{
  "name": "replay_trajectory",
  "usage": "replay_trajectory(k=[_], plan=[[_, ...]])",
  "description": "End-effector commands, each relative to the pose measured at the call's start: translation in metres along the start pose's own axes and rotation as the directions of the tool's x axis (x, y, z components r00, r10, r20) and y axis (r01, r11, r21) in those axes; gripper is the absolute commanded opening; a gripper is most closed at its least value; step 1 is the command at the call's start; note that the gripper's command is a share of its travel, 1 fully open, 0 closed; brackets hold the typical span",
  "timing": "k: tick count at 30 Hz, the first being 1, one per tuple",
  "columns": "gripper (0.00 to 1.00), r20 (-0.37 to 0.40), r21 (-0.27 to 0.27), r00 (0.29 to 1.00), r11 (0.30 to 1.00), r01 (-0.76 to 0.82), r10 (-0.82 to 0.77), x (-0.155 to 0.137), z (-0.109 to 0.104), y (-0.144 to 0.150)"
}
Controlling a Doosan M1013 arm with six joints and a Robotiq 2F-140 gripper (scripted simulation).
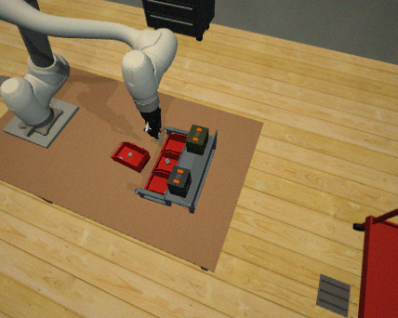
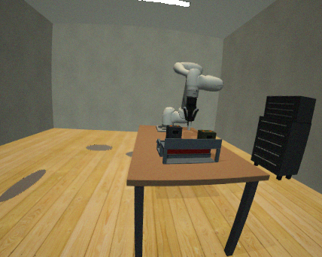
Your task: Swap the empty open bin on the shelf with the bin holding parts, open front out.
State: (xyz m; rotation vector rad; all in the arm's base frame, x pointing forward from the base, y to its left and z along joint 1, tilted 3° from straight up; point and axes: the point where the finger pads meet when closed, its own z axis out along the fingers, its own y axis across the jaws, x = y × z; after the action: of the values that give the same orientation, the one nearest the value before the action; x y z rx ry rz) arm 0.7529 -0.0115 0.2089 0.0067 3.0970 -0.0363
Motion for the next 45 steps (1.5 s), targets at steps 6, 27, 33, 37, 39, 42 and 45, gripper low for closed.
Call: replay_trajectory(k=[6,27,33,37,39,42,45], plan=[[0.10,-0.002,-0.006,0.998,0.998,-0.058,0.058,0.057,0.002,-0.046],[0.10,-0.003,-0.005,0.988,0.988,-0.153,0.153,0.164,0.013,-0.104],[0.10,-0.003,-0.005,0.988,0.988,-0.153,0.153,0.164,0.013,-0.104],[0.10,-0.003,-0.005,0.988,0.988,-0.153,0.153,0.164,0.013,-0.104],[0.10,-0.003,-0.005,0.988,0.988,-0.153,0.153,0.164,0.013,-0.104],[0.10,-0.003,-0.005,0.988,0.988,-0.153,0.153,0.164,0.013,-0.104],[0.24,-0.003,-0.005,0.988,0.988,-0.153,0.153,0.164,0.013,-0.104]])
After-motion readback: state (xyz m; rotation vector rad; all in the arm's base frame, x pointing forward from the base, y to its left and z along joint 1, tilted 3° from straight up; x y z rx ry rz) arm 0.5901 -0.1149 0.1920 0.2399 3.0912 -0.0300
